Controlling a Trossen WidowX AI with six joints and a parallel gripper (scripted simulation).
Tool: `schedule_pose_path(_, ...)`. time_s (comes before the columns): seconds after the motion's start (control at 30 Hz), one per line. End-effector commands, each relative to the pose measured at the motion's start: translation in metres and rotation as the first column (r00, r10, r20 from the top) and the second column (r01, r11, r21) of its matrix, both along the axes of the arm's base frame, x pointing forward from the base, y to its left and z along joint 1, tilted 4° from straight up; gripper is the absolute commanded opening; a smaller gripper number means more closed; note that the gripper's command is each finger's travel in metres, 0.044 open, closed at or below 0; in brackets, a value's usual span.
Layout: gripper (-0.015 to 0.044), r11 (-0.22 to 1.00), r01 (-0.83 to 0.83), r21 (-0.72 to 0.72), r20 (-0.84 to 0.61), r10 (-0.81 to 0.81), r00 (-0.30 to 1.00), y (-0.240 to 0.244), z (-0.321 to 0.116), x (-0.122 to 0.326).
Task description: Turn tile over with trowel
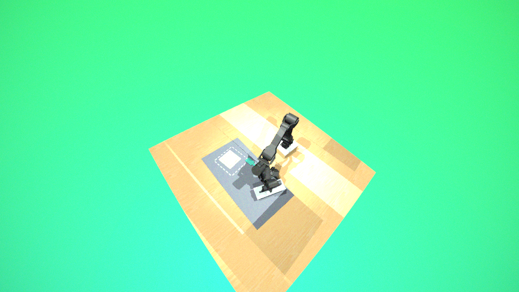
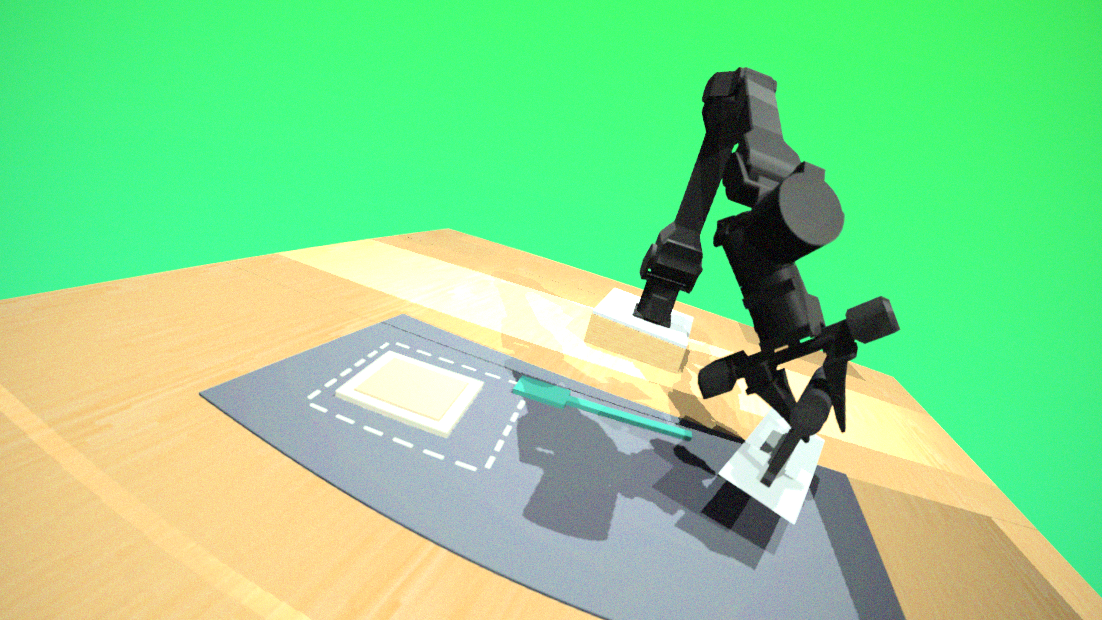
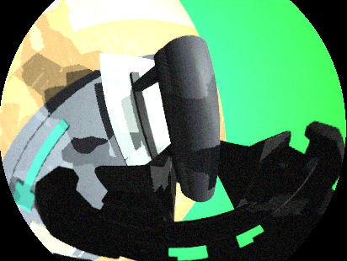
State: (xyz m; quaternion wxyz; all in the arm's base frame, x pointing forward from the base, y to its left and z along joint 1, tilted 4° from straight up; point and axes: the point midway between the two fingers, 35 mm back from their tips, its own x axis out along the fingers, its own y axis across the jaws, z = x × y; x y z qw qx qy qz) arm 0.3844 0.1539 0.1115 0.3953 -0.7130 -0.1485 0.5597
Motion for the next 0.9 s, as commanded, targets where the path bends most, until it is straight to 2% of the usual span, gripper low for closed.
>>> schedule_pose_path(0.0, 0.0, 0.991, -0.131, 0.021, 0.018, 0.131, 0.991, 0.021, -0.001, -0.001)
schedule_pose_path(0.33, 0.0, 0.908, -0.412, 0.075, 0.071, 0.407, 0.911, 0.066, -0.01, -0.011)
schedule_pose_path(0.87, 0.0, 0.906, -0.416, 0.075, 0.071, 0.411, 0.909, 0.068, -0.025, -0.008)
